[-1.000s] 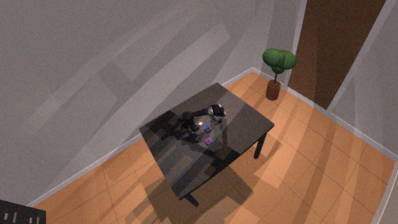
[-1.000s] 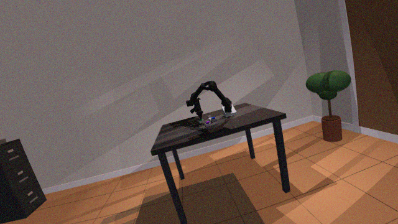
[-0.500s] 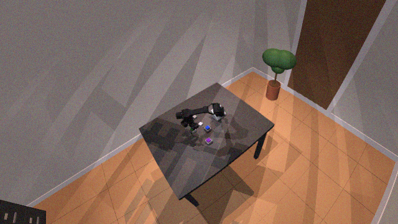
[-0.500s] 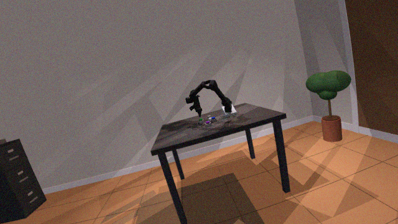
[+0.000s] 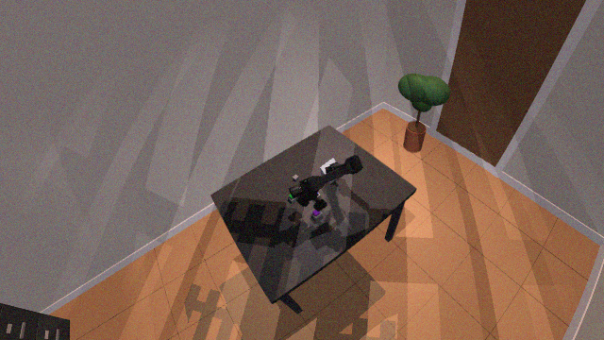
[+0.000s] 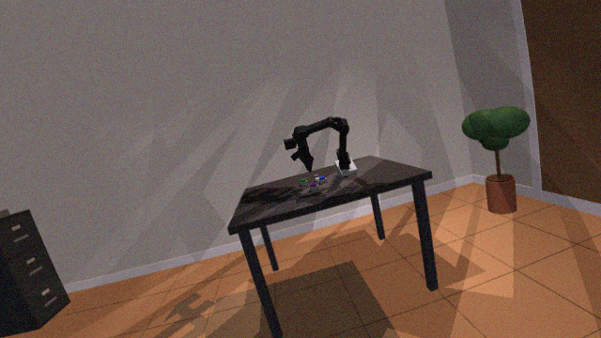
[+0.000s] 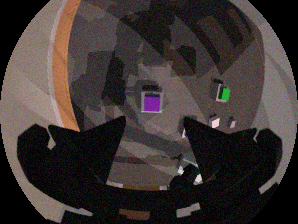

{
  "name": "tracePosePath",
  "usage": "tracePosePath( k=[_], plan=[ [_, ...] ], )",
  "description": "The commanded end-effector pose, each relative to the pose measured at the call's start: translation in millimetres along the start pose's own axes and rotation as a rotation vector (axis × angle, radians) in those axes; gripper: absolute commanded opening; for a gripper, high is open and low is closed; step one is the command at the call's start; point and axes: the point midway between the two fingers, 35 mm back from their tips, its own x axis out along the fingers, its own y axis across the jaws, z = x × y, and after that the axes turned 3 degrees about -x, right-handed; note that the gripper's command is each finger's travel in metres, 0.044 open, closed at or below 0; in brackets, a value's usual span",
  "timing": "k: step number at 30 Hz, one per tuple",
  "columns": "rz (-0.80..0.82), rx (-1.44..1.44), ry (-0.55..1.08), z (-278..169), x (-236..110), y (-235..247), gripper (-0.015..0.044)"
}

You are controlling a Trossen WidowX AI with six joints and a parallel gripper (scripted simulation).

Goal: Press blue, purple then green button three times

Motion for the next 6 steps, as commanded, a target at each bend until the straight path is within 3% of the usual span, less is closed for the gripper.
tracePosePath(
  k=[1, 6],
  plan=[
    [0.01, 0.013, -0.001, -16.8, -8.5, 29.1, 0.04],
    [0.01, 0.013, -0.001, -16.8, -8.5, 29.1, 0.04]
  ],
)
